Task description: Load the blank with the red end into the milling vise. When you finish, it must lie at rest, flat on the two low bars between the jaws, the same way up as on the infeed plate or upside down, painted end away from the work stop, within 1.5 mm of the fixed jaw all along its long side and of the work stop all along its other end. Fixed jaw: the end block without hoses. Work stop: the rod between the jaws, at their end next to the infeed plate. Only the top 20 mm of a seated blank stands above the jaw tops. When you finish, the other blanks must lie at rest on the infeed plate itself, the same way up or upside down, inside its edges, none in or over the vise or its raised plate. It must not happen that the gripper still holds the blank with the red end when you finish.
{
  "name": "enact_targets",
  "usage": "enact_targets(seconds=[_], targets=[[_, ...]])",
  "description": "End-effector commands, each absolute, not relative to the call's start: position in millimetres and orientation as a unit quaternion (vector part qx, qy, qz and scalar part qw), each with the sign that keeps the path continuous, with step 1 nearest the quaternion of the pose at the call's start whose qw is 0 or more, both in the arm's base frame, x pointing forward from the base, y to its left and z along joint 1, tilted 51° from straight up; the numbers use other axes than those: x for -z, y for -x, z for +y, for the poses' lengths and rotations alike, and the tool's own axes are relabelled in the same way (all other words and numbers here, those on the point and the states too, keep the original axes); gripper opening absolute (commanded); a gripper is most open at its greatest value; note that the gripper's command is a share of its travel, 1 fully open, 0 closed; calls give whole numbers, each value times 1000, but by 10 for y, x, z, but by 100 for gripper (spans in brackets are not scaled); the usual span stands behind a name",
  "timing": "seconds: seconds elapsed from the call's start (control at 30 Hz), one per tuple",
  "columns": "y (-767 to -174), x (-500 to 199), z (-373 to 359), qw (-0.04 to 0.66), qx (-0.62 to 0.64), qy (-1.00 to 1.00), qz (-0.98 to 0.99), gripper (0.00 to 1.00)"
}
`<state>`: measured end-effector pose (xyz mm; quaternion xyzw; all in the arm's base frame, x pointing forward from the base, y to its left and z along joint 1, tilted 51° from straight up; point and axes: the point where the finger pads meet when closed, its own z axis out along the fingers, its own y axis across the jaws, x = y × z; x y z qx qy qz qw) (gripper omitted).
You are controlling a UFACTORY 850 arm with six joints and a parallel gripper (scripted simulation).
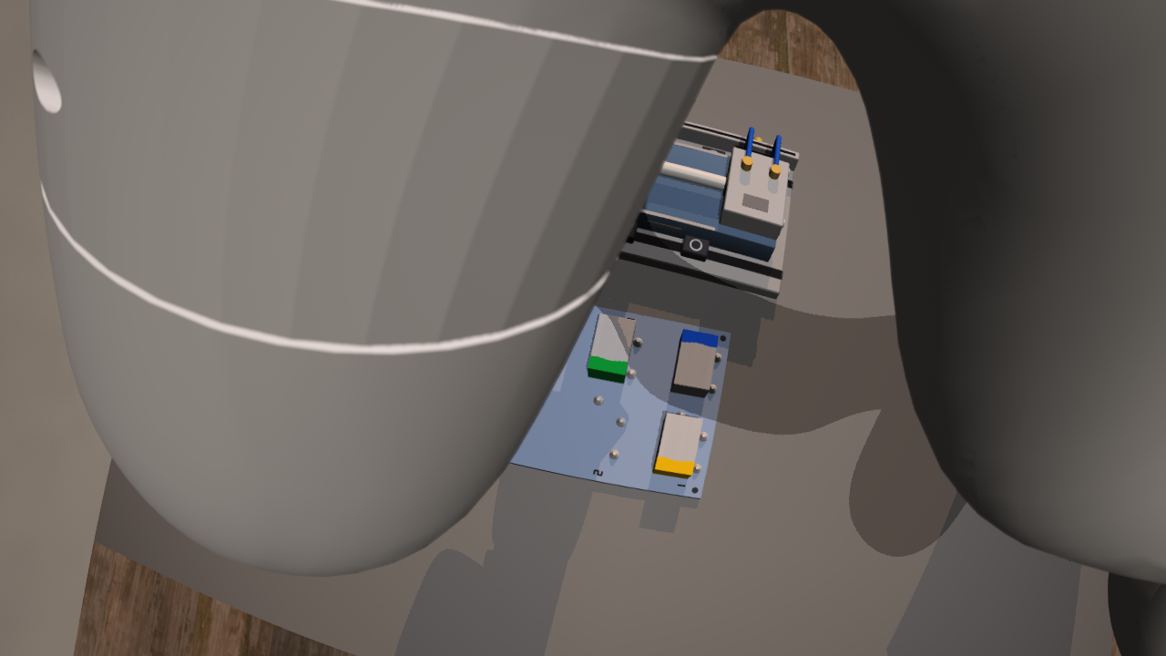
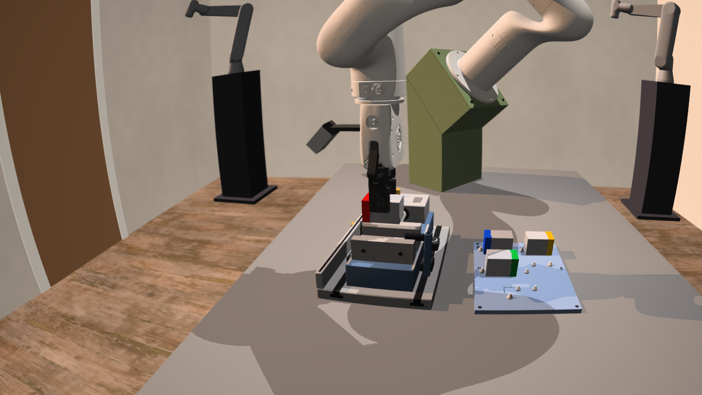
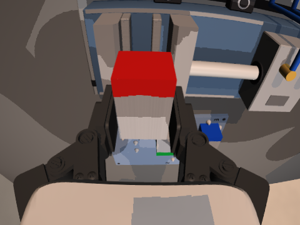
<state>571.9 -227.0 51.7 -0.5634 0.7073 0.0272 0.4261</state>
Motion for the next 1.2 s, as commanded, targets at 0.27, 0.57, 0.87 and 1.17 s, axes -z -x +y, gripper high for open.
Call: enact_targets(seconds=[0.27,0.57,0.87,1.17], targets=[[-5848,-385,-2153,426,-27,563,707,0],[-5846,-387,-2154,426,-27,563,707,0],[-5845,-387,-2154,426,-27,563,707,0],[-5832,-401,-2167,426,-27,563,707,0]])
